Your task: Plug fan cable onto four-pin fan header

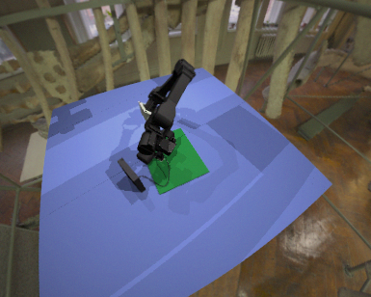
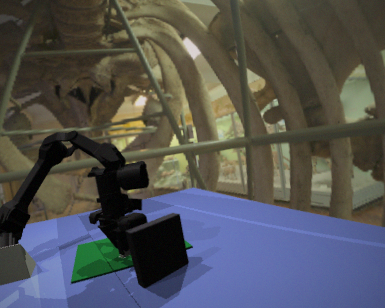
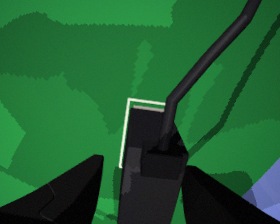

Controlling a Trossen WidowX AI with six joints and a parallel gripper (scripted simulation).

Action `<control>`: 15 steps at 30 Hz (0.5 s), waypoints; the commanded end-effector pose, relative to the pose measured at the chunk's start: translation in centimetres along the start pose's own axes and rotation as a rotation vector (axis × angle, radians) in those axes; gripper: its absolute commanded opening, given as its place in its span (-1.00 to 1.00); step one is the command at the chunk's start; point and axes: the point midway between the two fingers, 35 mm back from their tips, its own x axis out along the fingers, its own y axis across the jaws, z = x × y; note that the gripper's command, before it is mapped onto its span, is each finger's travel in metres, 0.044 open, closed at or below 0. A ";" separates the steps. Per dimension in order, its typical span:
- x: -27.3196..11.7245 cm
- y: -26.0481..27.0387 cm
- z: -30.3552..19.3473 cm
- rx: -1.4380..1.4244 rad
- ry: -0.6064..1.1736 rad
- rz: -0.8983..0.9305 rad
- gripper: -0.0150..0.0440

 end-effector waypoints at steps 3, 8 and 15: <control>-0.3 0.0 0.0 -0.001 0.000 -0.001 0.39; -5.5 0.0 0.0 0.002 0.000 -0.003 0.39; -5.7 0.2 -0.8 0.003 0.001 -0.004 0.39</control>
